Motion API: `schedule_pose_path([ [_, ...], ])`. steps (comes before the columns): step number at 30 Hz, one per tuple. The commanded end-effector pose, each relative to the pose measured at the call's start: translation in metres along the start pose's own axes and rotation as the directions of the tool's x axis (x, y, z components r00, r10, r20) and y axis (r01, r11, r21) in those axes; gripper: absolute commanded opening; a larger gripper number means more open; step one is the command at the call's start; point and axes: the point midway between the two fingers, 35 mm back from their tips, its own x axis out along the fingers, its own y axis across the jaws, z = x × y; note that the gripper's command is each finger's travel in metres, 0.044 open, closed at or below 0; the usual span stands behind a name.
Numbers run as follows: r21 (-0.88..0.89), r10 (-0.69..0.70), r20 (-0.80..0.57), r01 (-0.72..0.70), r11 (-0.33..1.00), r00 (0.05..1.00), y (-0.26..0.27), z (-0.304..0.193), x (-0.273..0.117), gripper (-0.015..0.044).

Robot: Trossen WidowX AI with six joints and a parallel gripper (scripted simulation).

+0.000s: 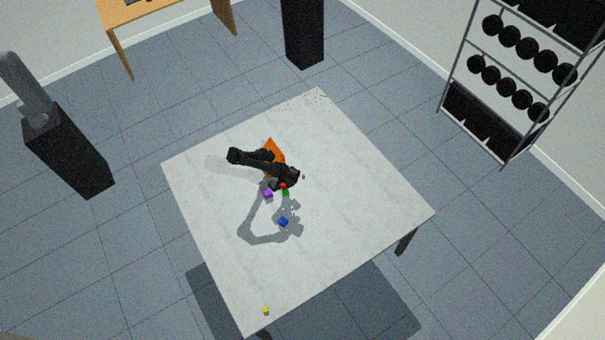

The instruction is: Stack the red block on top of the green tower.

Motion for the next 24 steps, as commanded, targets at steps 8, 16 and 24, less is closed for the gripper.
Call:
schedule_pose_path([
  [8, 0.001, 0.000, 0.000, 0.000, 1.000, 1.000, -0.0001, 0.0000, 0.0004, 0.0440],
  [16, 0.001, 0.000, 0.000, 0.000, 1.000, 1.000, -0.0001, 0.0000, 0.0004, 0.0440],
  [24, 0.001, 0.000, 0.000, 0.000, 1.000, 1.000, -0.0001, 0.0000, 0.0004, 0.0440],
])
